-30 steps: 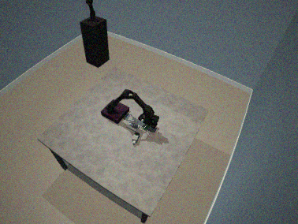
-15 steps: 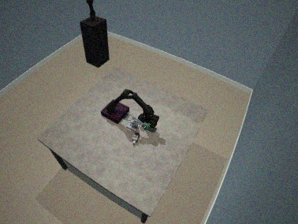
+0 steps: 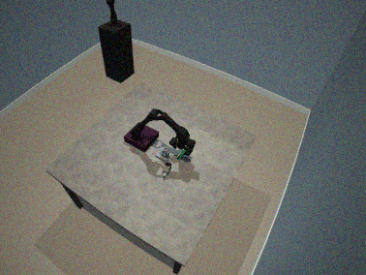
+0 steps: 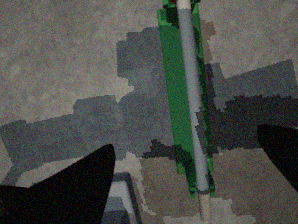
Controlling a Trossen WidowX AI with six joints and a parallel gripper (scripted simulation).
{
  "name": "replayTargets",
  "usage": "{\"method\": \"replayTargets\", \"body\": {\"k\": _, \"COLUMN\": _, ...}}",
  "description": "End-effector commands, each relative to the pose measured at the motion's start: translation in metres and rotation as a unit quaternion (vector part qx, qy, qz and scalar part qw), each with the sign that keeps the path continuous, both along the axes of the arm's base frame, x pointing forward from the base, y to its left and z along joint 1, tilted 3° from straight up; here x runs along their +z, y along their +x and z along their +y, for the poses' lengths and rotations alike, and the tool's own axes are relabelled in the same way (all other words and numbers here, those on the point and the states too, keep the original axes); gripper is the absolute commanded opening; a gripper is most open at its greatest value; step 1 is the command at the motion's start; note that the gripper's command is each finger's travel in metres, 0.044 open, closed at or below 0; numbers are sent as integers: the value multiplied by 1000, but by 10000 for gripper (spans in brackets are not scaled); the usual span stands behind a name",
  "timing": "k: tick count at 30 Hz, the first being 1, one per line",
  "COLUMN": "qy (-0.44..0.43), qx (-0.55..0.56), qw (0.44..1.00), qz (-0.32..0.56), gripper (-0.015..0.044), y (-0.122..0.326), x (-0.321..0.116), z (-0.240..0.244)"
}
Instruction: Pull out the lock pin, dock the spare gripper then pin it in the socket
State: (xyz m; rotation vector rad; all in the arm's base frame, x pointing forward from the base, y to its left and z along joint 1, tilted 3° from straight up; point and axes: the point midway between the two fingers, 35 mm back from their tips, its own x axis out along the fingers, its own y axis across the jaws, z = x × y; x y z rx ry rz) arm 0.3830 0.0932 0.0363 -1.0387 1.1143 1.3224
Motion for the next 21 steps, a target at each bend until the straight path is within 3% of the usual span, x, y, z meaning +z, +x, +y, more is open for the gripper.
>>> {"method": "replayTargets", "body": {"k": 1, "qy": 0, "qx": 0, "qw": 1000, "qz": -1, "gripper": 440, "y": 0, "x": 10, "z": -1}}
{"method": "replayTargets", "body": {"k": 21, "qy": -2, "qx": -2, "qw": 1000, "qz": 13, "gripper": 440, "y": -4, "x": 45, "z": -3}}
